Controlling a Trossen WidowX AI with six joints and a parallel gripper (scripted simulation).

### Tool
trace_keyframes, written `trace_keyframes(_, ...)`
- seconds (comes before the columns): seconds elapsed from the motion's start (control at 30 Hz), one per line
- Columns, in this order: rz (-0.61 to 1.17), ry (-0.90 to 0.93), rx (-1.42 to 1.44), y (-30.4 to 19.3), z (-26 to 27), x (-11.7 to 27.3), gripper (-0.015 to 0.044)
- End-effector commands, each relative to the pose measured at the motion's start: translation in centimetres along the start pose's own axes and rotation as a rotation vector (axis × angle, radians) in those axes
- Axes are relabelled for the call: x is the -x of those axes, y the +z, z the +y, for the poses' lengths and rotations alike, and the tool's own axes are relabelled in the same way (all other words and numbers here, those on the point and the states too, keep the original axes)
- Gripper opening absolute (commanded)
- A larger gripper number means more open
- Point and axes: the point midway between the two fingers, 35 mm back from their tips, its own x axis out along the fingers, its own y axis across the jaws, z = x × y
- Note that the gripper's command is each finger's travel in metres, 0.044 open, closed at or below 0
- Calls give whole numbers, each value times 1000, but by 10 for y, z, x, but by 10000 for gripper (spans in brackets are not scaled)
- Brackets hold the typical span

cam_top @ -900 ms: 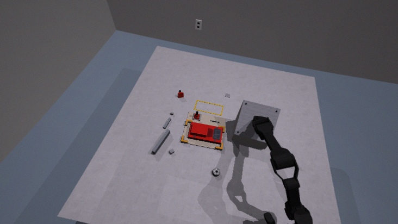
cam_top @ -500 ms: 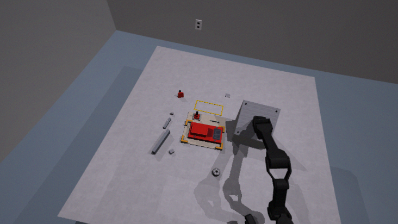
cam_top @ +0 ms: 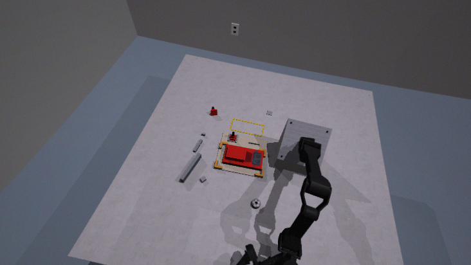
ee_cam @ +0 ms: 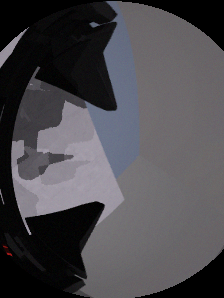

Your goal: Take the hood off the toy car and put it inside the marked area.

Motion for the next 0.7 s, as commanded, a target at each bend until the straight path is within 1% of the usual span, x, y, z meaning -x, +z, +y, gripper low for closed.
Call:
trace_keyframes(0.0,62,9,135,-20,-36,-33,440)
trace_keyframes(0.2,183,1,264,-53,-95,-67,440)
trace_keyframes(0.37,303,-18,329,-79,-152,-85,440)
trace_keyframes(0.47,372,-49,360,-92,-189,-90,440)
trace_keyframes(0.67,503,-64,400,-117,-237,-88,440)
